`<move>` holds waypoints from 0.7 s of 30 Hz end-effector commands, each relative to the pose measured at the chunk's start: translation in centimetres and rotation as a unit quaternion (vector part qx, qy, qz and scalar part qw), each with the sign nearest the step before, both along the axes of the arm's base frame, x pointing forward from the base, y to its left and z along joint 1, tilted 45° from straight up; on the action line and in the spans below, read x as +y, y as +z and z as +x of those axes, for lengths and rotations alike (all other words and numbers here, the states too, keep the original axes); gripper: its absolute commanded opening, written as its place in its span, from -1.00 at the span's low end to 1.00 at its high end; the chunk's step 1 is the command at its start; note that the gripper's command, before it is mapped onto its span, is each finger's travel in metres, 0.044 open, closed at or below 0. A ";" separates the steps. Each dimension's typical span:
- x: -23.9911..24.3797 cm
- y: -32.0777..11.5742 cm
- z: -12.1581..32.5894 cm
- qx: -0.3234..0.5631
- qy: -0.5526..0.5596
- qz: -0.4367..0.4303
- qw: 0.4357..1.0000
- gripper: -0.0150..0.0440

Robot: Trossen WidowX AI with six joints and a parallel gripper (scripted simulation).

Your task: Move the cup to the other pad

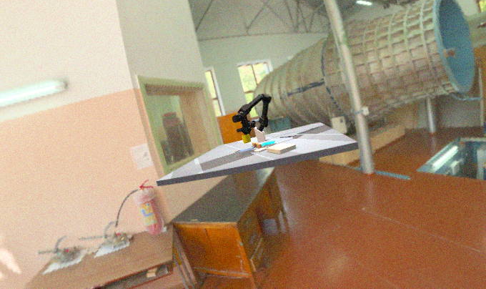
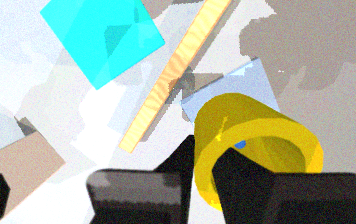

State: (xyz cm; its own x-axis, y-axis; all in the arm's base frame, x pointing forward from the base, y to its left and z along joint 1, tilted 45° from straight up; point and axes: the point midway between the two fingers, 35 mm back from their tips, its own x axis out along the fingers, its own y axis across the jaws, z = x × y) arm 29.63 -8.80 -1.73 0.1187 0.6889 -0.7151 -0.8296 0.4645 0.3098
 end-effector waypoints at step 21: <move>3.2 3.0 -1.6 0.000 -0.001 0.003 1.000 -0.49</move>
State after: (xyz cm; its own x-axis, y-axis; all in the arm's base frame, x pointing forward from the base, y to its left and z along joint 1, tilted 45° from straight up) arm 28.22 -6.04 0.90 0.1176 0.6888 -0.7153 -0.8305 0.4632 0.3094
